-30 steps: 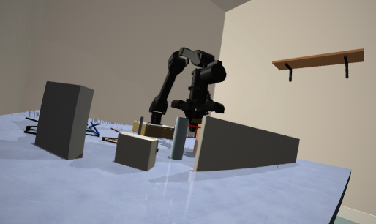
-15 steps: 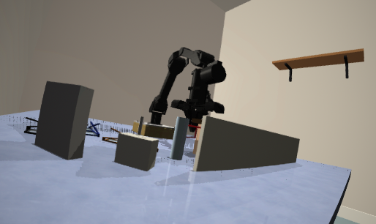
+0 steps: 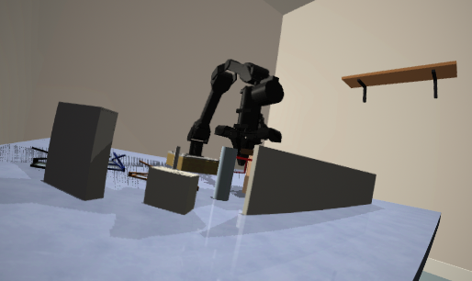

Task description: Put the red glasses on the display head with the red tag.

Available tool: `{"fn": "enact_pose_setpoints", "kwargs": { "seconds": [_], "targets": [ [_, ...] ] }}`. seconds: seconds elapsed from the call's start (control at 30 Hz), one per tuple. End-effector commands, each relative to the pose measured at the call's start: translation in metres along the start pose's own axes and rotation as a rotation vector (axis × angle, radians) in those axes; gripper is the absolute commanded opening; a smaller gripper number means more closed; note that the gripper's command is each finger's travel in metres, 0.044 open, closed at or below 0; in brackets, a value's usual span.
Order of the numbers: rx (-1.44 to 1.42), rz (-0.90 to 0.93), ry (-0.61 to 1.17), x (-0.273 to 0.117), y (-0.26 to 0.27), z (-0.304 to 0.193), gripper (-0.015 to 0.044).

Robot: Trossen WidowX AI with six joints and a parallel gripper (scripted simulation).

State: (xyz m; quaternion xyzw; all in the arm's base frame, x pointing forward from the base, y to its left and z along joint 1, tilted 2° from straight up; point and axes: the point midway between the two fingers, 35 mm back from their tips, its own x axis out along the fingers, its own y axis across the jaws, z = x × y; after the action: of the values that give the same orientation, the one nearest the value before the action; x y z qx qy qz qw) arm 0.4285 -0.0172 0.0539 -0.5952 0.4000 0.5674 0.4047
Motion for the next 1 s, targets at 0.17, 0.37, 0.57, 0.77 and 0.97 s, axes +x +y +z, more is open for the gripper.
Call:
{"fn": "enact_pose_setpoints", "kwargs": {
  "seconds": [0.17, 0.37, 0.57, 0.77, 0.97],
  "targets": [
    [0.002, 0.001, 0.003, 0.0020, 0.0000, -0.0005, 0.0000],
    [0.002, 0.001, 0.003, 0.0051, -0.0001, -0.0006, 0.0000],
    [0.002, 0.001, 0.003, 0.0054, -0.0001, -0.0006, 0.0000],
    [0.002, 0.001, 0.003, 0.0055, 0.0000, -0.0006, 0.0000],
    [0.000, -0.002, 0.001, 0.0038, -0.0002, -0.0001, 0.0107]
  ]
}}
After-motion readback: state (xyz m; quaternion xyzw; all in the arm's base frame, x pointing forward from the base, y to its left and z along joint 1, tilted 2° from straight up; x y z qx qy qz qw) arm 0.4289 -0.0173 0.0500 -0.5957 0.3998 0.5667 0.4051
